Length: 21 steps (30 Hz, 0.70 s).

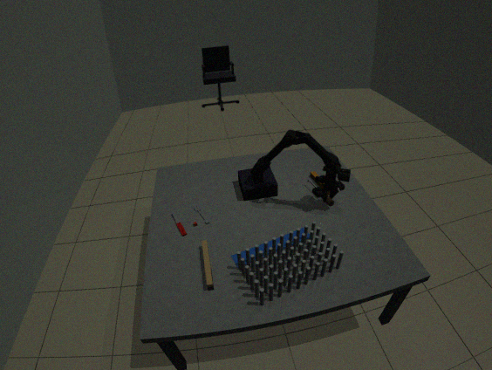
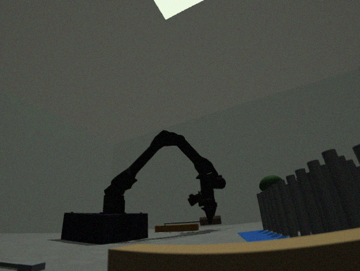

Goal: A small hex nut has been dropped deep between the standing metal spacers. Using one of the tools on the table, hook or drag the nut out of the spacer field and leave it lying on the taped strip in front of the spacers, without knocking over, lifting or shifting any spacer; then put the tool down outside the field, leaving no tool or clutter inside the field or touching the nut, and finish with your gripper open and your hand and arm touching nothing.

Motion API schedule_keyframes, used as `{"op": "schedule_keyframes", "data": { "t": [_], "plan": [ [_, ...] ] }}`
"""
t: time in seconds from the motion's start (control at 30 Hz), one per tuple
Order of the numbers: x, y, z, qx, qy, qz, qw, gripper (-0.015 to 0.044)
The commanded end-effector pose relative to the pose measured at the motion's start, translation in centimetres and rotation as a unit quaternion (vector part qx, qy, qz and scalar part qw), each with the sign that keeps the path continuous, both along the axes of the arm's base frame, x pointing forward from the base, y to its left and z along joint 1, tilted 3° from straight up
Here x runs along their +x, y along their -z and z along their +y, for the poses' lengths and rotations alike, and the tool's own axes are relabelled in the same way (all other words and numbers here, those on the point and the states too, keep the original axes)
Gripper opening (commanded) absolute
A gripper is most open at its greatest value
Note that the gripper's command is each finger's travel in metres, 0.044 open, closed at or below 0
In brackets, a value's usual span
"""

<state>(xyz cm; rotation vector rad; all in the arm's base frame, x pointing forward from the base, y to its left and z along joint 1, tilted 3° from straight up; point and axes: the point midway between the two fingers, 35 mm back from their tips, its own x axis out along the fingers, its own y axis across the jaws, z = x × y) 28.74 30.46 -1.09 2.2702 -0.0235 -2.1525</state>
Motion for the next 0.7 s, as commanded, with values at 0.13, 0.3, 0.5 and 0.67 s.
{"op": "schedule_keyframes", "data": {
  "t": [0.13,0.3,0.5,0.67],
  "plan": [
    [0.0,1.2,0.0,0.0,0.0,0.0,1.0,0.0],
    [0.1,2.1,-0.1,0.0,0.0,0.0,1.0,0.0],
    [0.1,3.0,-0.2,0.0,-0.001,0.0,1.0,0.0],
    [0.1,3.4,-0.2,-0.001,0.001,0.002,1.0,0.0]
  ]
}}
